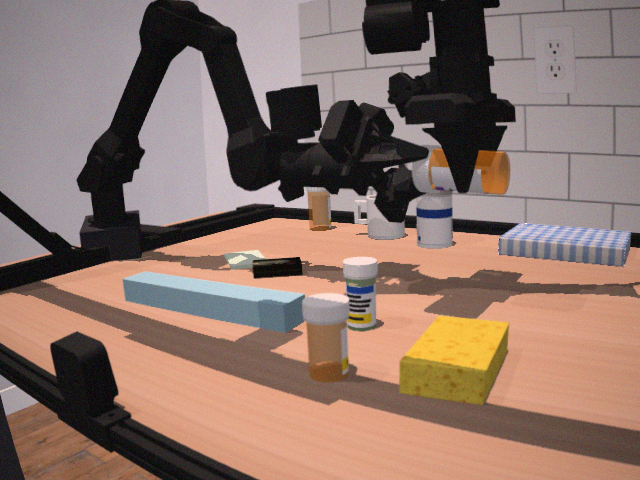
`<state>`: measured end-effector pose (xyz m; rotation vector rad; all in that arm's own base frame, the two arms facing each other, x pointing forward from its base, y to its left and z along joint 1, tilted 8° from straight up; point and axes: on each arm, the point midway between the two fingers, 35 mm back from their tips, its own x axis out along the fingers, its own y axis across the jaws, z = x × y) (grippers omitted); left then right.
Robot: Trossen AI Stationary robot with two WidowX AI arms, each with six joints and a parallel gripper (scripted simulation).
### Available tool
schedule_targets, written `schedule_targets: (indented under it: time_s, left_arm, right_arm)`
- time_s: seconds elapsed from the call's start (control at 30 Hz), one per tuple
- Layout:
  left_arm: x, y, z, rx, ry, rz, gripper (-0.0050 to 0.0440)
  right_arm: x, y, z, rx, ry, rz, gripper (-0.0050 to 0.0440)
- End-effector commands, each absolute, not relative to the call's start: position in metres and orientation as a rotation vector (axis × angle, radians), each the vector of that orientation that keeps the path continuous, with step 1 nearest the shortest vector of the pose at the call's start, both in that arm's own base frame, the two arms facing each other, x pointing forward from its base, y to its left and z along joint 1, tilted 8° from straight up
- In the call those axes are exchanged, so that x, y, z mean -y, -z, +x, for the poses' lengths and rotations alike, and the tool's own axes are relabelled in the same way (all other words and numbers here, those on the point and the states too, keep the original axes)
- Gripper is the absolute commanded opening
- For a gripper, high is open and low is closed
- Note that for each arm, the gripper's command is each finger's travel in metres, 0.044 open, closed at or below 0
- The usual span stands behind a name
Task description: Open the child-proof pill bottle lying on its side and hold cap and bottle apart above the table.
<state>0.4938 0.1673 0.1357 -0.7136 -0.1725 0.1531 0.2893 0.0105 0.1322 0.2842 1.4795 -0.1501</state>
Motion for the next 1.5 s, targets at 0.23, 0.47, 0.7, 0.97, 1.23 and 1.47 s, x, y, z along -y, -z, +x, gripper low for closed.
schedule_targets:
  time_s: [0.23,0.47,0.7,0.97,1.23,1.47]
  left_arm:
    - [-0.1667,-0.137,0.4973,0.199,-0.119,-1.027,0.0]
    - [-0.1668,-0.137,0.4976,0.218,-0.095,-1.28,0.0]
    - [-0.1669,-0.137,0.4979,0.23,-0.076,-1.461,0.0]
    - [-0.167,-0.137,0.4983,0.249,-0.044,-1.75,0.0]
    - [-0.1671,-0.137,0.4986,0.261,-0.018,-1.96,0.0]
    - [-0.1671,-0.137,0.4986,0.262,-0.015,-1.984,0.0]
  right_arm:
    - [-0.0083,-0.1344,0.2962,-1.446,0.15,0.272,0.0]
    - [-0.0083,-0.1344,0.2962,-1.446,0.15,0.272,0.0]
    - [-0.0083,-0.1344,0.2962,-1.446,0.15,0.272,0.0]
    - [-0.0083,-0.1344,0.2962,-1.446,0.15,0.272,0.0]
    - [-0.0083,-0.1344,0.2962,-1.446,0.15,0.272,0.0]
    - [-0.0083,-0.1344,0.2962,-1.446,0.15,0.272,0.0]
